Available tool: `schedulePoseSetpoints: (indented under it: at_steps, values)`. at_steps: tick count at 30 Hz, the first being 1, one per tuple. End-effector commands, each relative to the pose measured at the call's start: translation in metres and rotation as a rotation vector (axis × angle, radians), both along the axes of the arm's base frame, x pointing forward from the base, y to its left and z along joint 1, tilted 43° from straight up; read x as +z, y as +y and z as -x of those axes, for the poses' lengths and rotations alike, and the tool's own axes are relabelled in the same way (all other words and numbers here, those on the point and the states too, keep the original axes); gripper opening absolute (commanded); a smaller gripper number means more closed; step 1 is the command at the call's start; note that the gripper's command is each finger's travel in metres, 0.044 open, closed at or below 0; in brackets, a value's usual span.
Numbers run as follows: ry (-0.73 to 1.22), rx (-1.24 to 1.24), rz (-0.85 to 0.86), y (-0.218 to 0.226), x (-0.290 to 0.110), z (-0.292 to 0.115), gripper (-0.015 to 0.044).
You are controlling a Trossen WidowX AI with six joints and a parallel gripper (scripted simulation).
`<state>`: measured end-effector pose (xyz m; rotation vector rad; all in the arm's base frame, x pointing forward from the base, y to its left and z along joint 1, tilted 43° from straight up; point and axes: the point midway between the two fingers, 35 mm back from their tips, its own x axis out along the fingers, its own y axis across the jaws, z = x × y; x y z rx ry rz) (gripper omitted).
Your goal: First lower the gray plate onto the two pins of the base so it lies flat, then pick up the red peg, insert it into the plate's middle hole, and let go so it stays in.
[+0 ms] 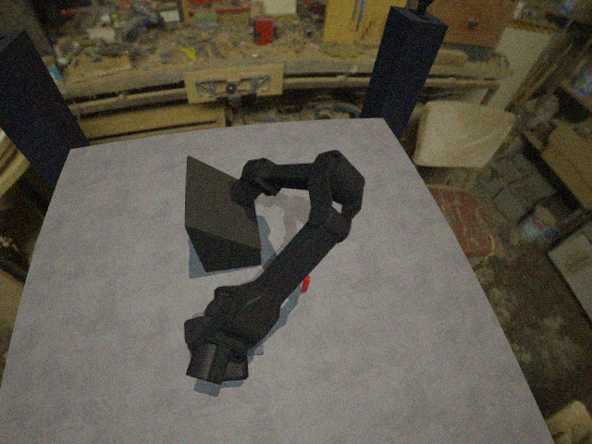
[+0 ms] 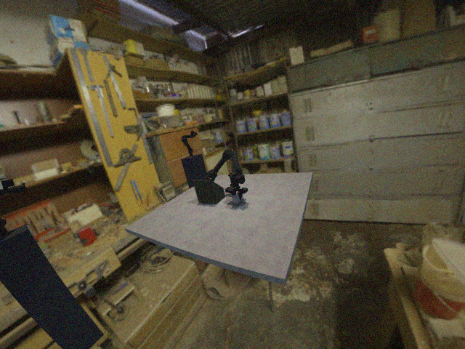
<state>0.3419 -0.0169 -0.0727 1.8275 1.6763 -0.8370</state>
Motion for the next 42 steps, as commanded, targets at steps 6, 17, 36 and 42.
schedulePoseSetpoints:
  at_steps: [6,17,36,42]
  values:
    - [0.000,0.000,-0.002,0.002,-0.002,0.000,0.0000]
    - [0.000,0.000,-0.002,0.002,-0.002,0.000,0.0210]
    - [-0.006,-0.019,0.003,-0.023,0.022,-0.004,0.0440]
    - [0.000,-0.012,0.005,-0.069,0.071,0.001,0.0440]
